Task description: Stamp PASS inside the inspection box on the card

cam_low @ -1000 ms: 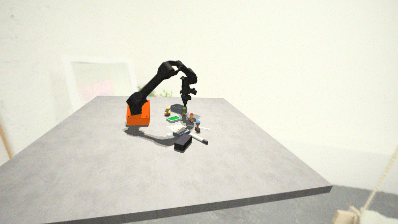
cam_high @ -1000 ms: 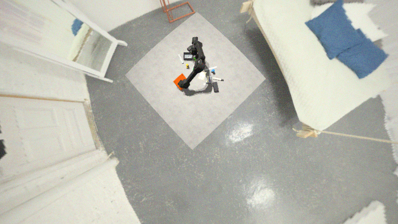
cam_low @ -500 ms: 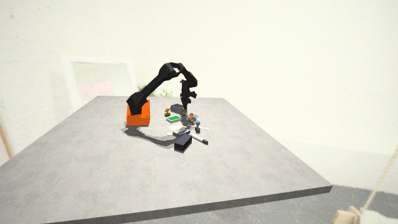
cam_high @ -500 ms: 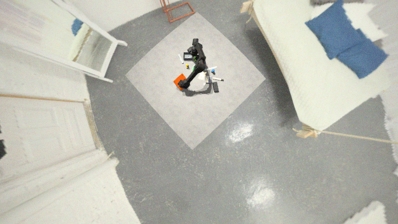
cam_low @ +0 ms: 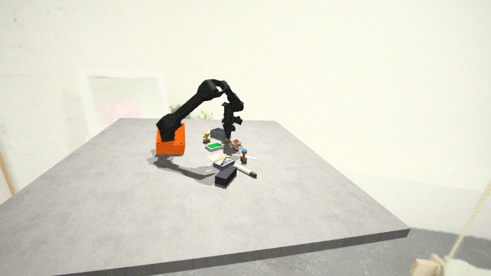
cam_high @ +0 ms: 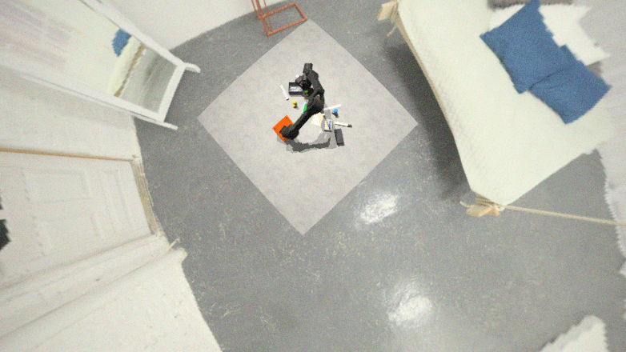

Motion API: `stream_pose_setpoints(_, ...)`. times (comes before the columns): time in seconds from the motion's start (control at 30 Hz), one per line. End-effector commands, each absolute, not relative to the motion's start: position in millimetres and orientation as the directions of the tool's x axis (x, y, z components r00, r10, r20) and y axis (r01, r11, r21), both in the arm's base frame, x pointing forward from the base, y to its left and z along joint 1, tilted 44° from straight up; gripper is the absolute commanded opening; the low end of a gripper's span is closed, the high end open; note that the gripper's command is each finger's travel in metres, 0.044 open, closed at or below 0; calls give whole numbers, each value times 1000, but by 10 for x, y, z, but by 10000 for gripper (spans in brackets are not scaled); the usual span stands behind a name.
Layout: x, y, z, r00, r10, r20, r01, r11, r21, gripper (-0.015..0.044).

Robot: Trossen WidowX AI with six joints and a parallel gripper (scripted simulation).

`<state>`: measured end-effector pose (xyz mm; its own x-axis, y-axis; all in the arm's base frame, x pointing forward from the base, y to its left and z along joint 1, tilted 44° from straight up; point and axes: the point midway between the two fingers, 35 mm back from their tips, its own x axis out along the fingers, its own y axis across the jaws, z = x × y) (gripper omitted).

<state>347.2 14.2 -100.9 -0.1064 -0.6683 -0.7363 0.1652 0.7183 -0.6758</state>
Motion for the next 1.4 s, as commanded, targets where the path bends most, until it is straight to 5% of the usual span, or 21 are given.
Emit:
stream_pose_setpoints(0.0,3433,79,-1077,-115,-673,-730,156,714,-683,219)
stream_pose_setpoints(0.27,3432,78,-1079,-115,-673,-730,156,714,-683,219)
stream_pose_setpoints(0.97,3447,91,-1060,-112,-670,-734,163,716,-679,79)
stream_pose_setpoints(1.07,3449,96,-1055,-112,-670,-734,163,716,-679,0)
stream_pose_setpoints(1.37,3457,126,-1025,-112,-670,-734,163,716,-679,0)
